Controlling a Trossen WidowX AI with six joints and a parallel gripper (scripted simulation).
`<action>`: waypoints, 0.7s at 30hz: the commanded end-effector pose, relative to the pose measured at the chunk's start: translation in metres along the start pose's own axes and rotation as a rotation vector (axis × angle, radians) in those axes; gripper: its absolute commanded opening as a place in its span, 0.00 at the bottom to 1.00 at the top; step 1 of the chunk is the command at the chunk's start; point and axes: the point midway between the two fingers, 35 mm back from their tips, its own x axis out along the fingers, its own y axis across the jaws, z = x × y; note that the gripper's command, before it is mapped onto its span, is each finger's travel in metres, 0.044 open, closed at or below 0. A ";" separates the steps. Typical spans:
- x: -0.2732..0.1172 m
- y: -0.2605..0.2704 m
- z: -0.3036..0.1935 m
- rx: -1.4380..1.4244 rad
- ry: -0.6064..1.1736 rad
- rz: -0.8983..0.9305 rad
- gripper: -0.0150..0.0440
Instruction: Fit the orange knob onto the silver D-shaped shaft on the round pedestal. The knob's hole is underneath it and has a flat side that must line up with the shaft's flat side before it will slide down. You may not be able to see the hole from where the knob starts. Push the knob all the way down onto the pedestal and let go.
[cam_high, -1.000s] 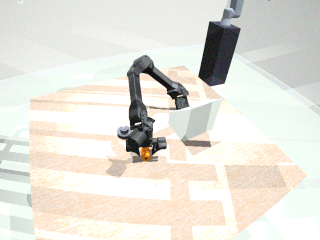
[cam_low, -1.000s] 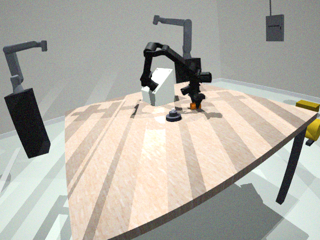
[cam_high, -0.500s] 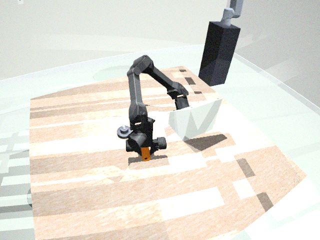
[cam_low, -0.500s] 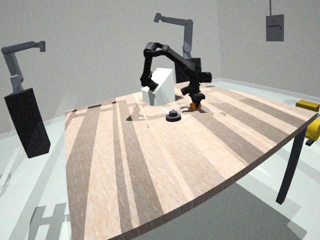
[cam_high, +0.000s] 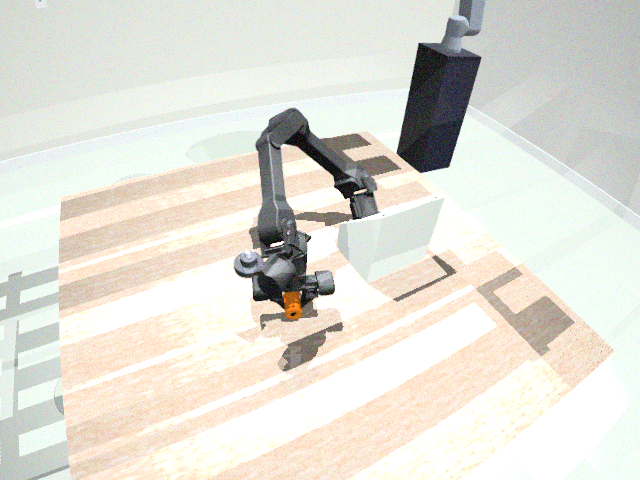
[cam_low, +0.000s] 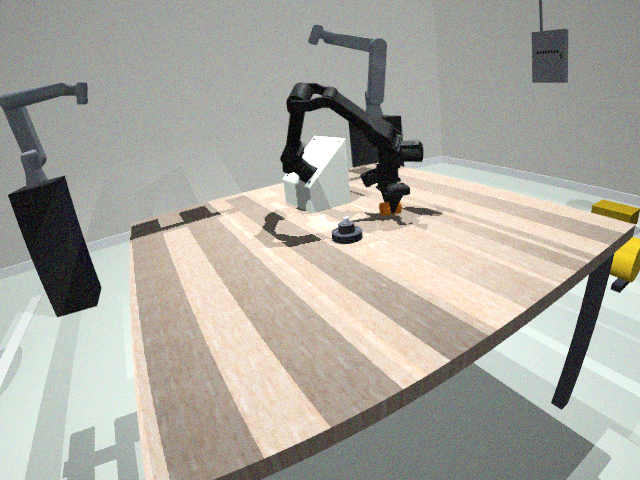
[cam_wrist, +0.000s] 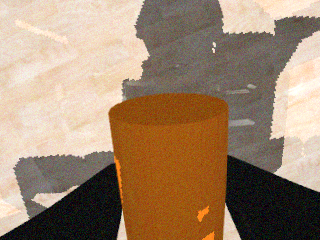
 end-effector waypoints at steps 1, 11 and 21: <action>-0.004 0.002 -0.001 -0.039 0.009 0.004 0.56; -0.004 0.002 -0.001 -0.369 0.008 0.005 0.56; -0.004 0.002 -0.001 -0.506 0.008 0.006 0.56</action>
